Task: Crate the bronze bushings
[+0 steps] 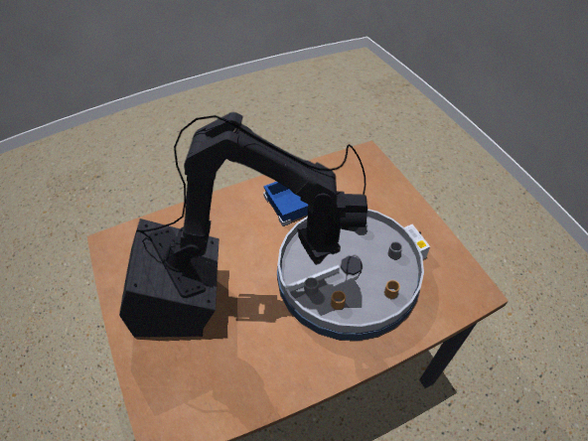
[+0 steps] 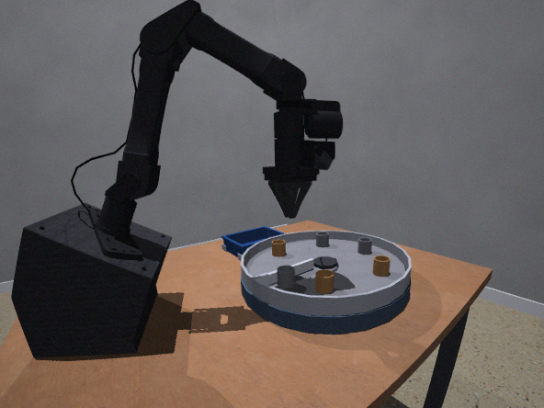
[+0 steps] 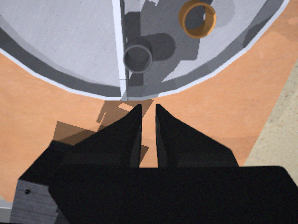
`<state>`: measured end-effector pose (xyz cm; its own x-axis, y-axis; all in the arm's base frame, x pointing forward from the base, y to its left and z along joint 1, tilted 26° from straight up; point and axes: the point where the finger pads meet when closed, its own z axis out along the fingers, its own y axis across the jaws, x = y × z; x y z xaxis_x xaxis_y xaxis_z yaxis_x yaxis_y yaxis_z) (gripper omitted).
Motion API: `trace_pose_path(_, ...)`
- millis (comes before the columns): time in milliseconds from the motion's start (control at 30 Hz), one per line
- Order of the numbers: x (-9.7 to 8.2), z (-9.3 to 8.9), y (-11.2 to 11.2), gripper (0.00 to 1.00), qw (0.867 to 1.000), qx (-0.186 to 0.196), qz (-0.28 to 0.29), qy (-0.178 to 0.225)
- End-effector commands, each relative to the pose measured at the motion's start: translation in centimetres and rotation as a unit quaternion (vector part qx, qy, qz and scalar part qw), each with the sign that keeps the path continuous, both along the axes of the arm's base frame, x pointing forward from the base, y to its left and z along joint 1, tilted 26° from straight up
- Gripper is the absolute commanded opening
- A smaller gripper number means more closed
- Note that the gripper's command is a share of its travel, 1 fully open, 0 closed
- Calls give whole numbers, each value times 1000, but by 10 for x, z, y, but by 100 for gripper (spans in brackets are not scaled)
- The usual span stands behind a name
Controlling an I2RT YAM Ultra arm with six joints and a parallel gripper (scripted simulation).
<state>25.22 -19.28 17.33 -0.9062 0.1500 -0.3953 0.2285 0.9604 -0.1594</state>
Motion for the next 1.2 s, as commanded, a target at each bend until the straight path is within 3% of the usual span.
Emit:
trace_pose_path(0, 5, 22, -1, 11, 1000, -14, -1, -28)
trace_pose_path(800, 5, 22, -1, 11, 1000, -14, -1, -28)
trace_pose_path(833, 5, 22, -1, 18, 1000, -14, -1, -28)
trace_pose_path(1167, 5, 22, -1, 18, 1000, -14, -1, -28)
